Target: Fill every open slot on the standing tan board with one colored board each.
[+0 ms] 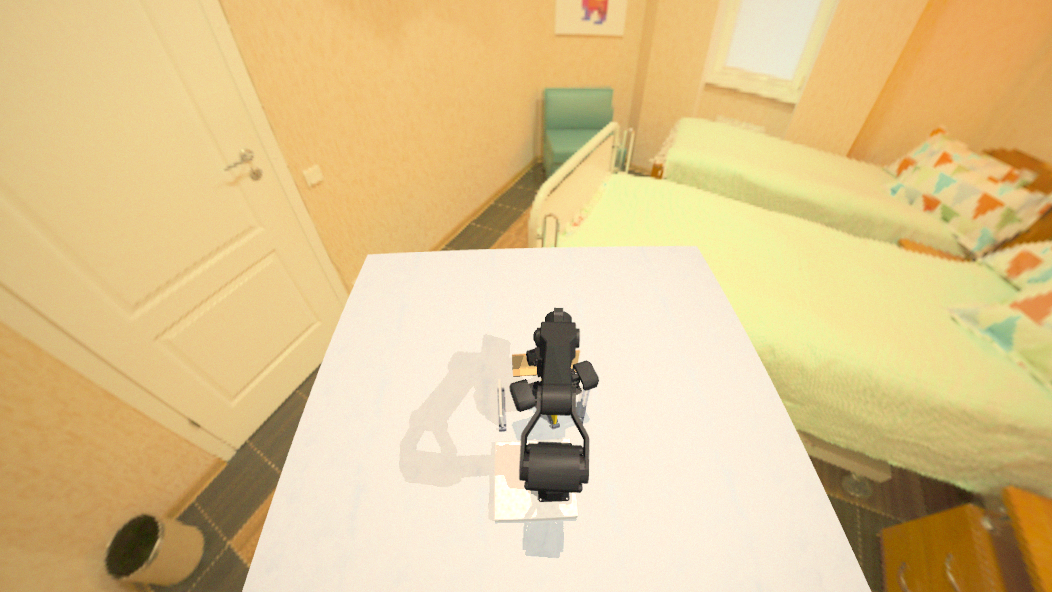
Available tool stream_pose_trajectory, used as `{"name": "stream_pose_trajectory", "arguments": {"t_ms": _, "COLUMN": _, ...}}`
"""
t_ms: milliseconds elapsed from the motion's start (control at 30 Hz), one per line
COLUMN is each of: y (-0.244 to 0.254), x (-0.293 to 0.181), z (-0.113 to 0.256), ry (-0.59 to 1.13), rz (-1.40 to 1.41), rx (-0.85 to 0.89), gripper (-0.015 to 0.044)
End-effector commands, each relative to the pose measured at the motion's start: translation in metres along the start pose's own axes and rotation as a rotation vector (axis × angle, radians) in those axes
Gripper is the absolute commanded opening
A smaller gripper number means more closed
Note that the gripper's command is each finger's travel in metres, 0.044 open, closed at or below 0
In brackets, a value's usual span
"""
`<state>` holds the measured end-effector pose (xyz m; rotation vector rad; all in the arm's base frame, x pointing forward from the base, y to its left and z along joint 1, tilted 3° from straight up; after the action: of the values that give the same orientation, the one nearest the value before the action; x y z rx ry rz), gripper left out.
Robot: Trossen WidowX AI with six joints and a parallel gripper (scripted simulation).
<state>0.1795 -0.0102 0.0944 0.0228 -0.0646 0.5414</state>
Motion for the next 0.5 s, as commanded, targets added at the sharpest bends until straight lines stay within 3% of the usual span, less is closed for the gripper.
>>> {"name": "stream_pose_trajectory", "arguments": {"t_ms": 0, "y": 0.001, "x": -0.002, "z": -0.008, "ry": 0.008, "rz": -0.006, "rx": 0.006, "gripper": 0.0184}}
{"name": "stream_pose_trajectory", "arguments": {"t_ms": 467, "y": 0.001, "x": -0.002, "z": -0.028, "ry": 0.008, "rz": -0.006, "rx": 0.006, "gripper": 0.0184}}
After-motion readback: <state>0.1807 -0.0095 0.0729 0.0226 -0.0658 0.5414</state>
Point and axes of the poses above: the point midway between the two fingers, 35 mm back from their tips, its own z axis back along the fingers, its own y axis across the jaws, x = y × z, the point moved 1 cm from there along z, back along the fingers, and after that the axes turned 13 degrees about z, right-handed, at the moved point
